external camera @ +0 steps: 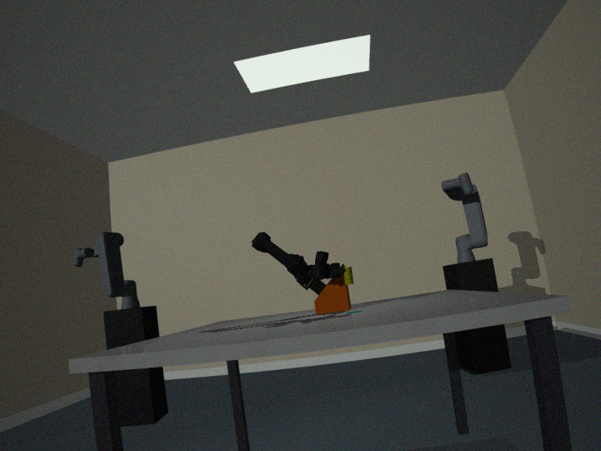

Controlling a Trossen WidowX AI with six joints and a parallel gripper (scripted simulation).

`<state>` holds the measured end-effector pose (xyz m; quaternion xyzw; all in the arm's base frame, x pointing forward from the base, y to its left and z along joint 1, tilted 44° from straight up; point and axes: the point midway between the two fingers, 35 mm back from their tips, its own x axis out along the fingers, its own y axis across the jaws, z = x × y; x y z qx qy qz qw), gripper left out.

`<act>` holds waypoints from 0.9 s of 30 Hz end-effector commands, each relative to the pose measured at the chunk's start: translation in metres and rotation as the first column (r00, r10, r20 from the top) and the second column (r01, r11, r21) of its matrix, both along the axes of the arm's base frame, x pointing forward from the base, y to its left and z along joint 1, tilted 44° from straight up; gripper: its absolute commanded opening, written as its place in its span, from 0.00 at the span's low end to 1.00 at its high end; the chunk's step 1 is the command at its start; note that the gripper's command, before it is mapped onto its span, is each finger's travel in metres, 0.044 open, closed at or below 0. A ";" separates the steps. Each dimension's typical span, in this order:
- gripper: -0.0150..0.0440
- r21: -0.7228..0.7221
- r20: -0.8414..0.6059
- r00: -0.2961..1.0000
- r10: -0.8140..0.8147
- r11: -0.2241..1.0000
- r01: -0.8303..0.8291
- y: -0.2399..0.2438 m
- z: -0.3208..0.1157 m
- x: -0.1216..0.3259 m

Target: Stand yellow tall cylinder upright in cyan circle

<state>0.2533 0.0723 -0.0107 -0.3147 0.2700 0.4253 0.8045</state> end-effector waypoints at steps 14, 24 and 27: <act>0.43 -0.007 -0.004 1.000 0.009 1.000 -0.009 -0.018 -0.018 0.000; 0.43 -0.010 -0.007 1.000 0.010 1.000 -0.010 -0.038 -0.039 -0.004; 0.43 -0.009 -0.007 1.000 0.010 1.000 -0.010 -0.044 -0.046 -0.006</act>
